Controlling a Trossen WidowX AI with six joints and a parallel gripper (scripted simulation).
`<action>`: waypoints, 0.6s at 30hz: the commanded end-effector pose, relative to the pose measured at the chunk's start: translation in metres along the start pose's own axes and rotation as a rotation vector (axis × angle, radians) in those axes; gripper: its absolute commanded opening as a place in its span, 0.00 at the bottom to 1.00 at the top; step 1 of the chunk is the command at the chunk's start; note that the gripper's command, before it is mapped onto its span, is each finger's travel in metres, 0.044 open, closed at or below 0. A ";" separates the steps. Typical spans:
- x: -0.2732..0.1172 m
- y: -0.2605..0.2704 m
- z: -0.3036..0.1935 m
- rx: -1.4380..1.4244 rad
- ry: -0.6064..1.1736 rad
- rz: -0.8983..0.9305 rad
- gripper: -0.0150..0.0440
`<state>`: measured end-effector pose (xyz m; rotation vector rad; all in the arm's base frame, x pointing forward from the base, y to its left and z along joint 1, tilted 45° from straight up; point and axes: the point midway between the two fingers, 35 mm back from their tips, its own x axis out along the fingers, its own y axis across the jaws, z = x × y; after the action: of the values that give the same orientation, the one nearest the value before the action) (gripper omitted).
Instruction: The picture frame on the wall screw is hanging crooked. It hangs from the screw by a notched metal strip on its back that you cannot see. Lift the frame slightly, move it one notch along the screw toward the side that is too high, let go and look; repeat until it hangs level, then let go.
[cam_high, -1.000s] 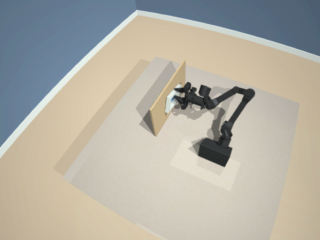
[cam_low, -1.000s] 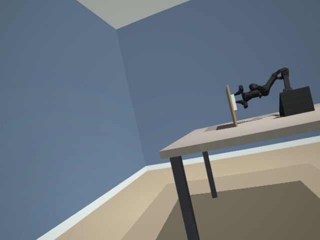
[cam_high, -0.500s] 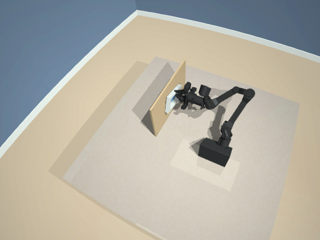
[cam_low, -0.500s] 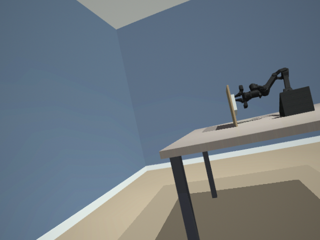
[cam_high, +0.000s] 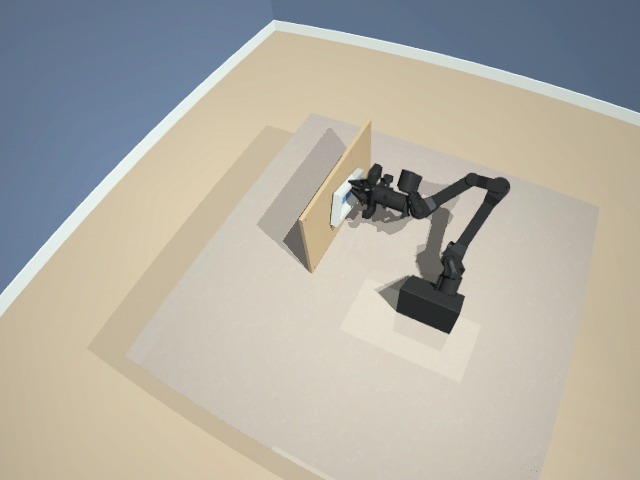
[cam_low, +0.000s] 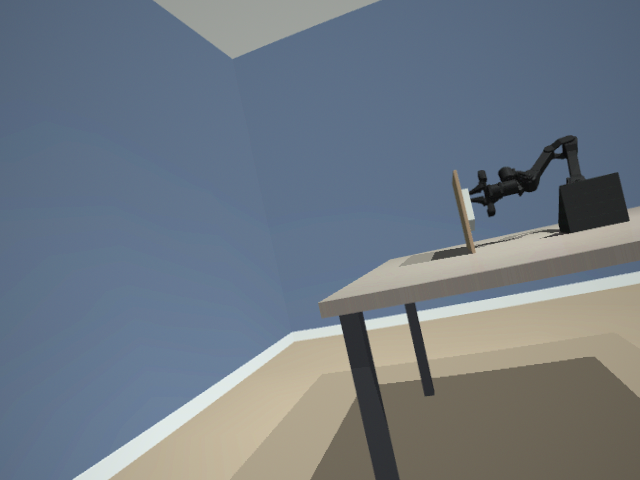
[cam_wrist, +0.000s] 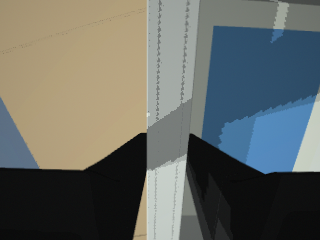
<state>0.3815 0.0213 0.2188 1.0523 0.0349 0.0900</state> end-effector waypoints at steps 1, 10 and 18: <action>0.000 0.001 0.000 -0.005 -0.002 -0.002 0.25; 0.000 0.004 0.000 -0.005 -0.002 -0.002 0.25; 0.000 0.006 0.000 -0.005 -0.002 -0.002 0.25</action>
<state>0.3813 0.0219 0.2204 1.0527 0.0380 0.0761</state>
